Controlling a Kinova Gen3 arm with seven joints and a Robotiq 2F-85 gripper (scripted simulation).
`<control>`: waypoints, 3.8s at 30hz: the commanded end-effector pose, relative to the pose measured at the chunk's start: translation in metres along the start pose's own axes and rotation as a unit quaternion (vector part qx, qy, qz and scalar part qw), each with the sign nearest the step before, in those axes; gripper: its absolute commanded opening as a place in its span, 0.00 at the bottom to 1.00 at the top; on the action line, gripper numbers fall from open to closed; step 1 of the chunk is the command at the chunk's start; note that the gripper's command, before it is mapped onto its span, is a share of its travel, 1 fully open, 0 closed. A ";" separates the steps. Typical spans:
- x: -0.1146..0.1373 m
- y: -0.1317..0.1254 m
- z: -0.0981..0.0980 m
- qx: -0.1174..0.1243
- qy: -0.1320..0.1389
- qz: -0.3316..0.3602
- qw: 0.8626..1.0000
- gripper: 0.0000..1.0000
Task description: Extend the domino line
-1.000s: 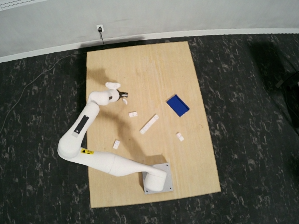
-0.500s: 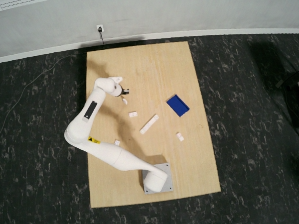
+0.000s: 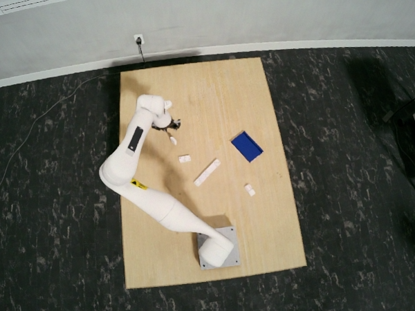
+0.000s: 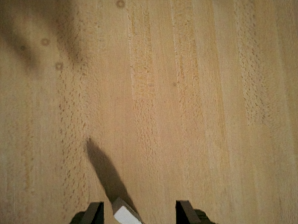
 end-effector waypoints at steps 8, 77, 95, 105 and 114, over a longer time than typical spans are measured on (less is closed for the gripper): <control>0.006 0.000 0.000 0.014 -0.048 -0.027 0.998 0.49; 0.015 0.003 0.001 0.041 -0.142 -0.079 0.986 0.49; 0.015 0.003 0.001 0.041 -0.142 -0.079 0.986 0.49; 0.015 0.003 0.001 0.041 -0.142 -0.079 0.986 0.49; 0.015 0.003 0.001 0.041 -0.142 -0.078 0.986 0.49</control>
Point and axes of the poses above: the point where the finger pads meet when closed, its own z axis out along the fingers, its own y axis across the jaws, x = y × z, the point moved 3 cm from there along -z, back along the fingers, and after that the axes turned 7 degrees about z, right-handed, at the moved point
